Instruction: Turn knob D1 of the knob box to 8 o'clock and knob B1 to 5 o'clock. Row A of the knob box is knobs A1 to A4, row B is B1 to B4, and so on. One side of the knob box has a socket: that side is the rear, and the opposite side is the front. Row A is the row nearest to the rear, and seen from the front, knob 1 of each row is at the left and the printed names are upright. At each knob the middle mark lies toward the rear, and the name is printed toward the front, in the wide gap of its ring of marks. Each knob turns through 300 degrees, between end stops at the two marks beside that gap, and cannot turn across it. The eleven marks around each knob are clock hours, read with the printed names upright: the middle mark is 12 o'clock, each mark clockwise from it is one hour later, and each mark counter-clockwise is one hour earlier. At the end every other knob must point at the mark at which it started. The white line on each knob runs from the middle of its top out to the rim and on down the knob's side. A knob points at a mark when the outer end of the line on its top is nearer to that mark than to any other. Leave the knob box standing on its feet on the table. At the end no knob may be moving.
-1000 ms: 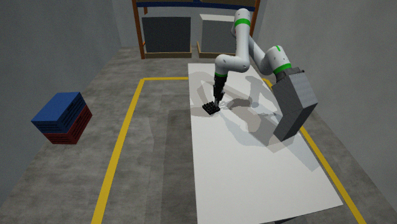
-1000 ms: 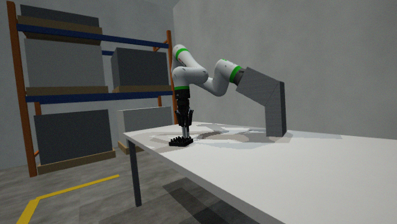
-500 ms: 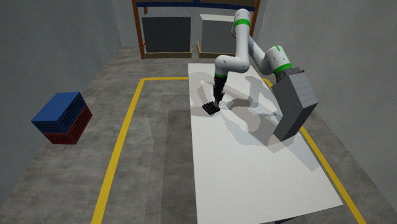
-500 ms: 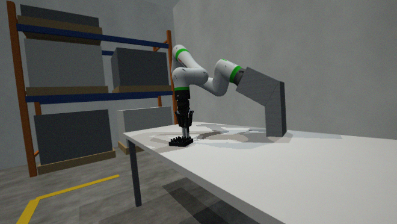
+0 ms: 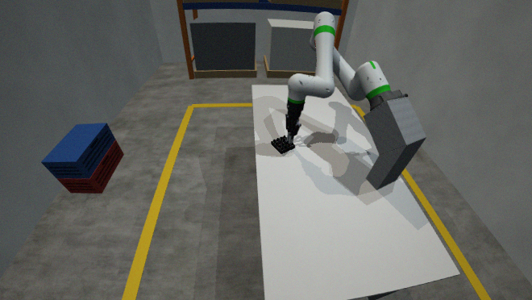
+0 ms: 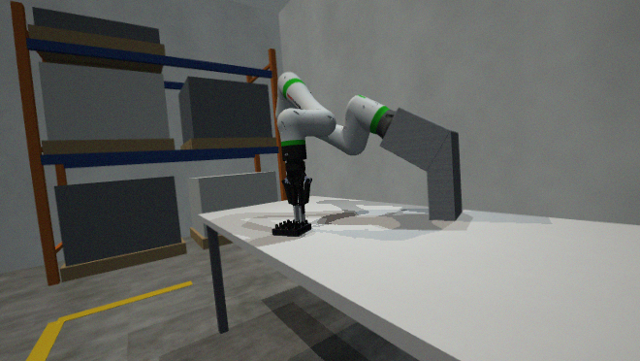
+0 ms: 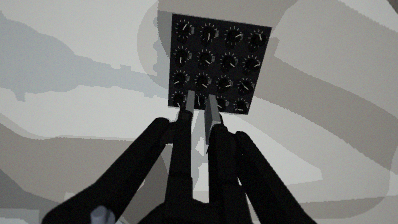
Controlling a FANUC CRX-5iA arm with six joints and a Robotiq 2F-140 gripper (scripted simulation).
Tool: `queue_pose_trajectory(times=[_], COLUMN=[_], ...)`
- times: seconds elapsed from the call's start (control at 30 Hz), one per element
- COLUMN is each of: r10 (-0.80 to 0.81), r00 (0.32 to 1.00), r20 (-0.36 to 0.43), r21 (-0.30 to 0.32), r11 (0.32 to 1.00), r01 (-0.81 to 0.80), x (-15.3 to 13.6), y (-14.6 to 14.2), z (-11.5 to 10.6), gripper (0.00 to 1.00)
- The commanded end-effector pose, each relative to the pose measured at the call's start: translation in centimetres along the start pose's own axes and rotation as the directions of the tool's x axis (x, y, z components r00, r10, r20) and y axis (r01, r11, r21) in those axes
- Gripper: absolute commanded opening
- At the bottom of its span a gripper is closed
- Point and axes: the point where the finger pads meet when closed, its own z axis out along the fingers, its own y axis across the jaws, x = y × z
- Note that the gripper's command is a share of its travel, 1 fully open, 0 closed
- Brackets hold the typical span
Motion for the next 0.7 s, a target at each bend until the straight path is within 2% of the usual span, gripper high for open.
queue_pose_trajectory(times=[0.0,0.5,0.53,0.67], r10=[0.000,0.000,0.000,0.000], r00=[1.000,1.000,1.000,1.000], r20=[0.000,0.000,0.000,0.000], r21=[0.000,0.000,0.000,0.000], r11=[1.000,1.000,1.000,1.000], r01=[0.000,0.000,0.000,0.000], x=[0.02,0.02,0.02,0.02], y=[-0.01,-0.01,-0.01,-0.01], z=[-0.02,-0.02,-0.02,-0.02], gripper=[0.12,0.12,0.05,0.05])
